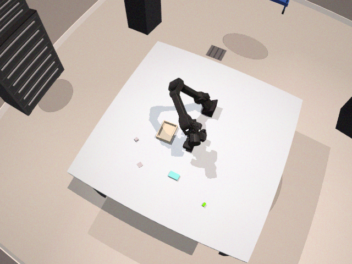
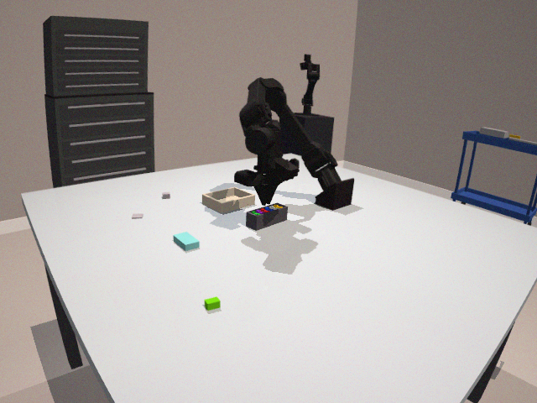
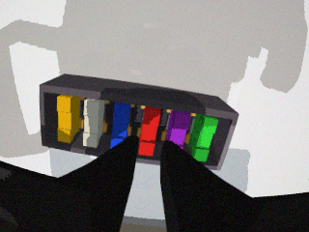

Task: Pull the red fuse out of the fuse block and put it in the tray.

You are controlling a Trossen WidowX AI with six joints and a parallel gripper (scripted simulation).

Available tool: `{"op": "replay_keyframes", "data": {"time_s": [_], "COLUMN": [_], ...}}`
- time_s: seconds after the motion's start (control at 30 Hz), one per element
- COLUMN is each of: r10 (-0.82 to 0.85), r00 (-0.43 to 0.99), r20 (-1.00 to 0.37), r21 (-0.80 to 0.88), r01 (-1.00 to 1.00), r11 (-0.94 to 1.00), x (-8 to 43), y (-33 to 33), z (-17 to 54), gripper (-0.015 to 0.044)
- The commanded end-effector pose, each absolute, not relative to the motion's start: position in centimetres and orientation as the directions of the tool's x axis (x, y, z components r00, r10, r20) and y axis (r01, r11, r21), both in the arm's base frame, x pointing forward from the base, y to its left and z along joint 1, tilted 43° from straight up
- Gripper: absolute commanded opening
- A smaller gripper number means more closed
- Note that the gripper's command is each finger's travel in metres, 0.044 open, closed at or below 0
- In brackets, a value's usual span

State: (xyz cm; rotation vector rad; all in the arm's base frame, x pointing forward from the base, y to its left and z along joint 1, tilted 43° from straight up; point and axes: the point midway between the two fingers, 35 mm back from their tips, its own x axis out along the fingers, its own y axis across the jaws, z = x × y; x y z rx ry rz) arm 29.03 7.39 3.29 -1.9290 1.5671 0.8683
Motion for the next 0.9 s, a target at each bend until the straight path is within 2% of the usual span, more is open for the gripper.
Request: {"op": "replay_keyframes", "data": {"time_s": [0.0,0.87], "r10": [-0.66,-0.661], "r00": [0.132,0.132], "r20": [-0.74,-0.739], "r21": [0.014,0.014], "r01": [-0.977,-0.977], "r11": [-0.212,-0.212], "x": [29.1,29.3], "y": [7.1,5.9], "z": [3.0,1.7], "gripper": [0.0062,0.0062]}}
